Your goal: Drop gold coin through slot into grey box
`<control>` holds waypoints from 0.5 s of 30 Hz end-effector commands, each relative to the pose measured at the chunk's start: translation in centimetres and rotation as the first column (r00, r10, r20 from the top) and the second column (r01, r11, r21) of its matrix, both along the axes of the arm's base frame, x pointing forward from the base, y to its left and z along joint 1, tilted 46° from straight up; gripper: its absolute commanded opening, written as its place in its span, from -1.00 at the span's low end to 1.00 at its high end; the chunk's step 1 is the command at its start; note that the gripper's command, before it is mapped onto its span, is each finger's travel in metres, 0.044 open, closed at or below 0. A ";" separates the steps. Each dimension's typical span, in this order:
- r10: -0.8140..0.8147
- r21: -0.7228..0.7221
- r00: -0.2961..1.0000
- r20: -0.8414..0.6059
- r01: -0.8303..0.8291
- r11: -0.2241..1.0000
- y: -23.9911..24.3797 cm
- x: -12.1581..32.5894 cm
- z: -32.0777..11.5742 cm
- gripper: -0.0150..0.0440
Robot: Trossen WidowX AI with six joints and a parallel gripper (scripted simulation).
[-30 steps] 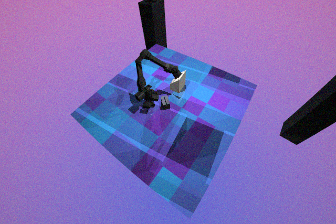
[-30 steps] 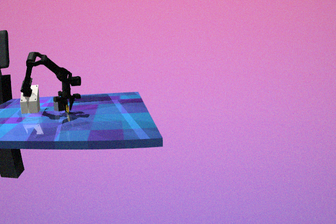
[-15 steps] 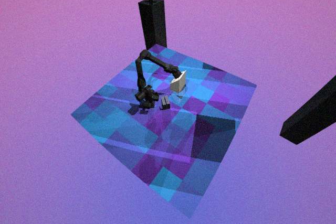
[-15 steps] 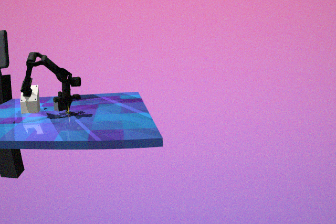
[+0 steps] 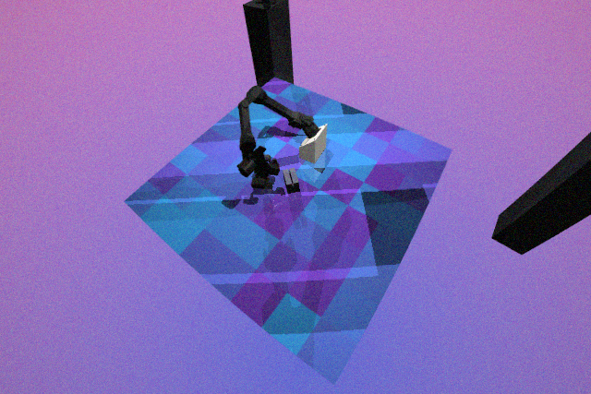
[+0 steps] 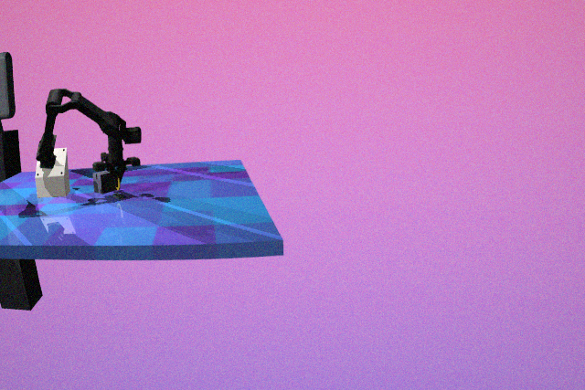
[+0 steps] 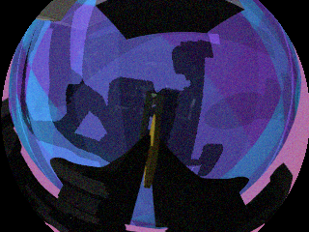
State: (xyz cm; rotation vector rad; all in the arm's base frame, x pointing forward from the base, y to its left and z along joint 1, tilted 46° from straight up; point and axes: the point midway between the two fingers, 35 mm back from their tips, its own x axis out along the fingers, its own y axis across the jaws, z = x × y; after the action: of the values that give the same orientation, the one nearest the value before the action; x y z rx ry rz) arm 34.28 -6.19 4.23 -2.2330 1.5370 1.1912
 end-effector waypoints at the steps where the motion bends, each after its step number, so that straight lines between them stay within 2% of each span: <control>1: -0.001 0.005 1.000 0.013 0.001 1.000 0.9 0.0 1.0 -0.49; 15: -0.003 0.005 1.000 0.015 0.003 1.000 3.3 -0.6 3.4 -0.49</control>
State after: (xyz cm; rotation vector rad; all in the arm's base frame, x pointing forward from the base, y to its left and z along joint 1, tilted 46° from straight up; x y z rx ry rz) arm 33.73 -3.49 6.80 -2.2302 1.5356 1.1897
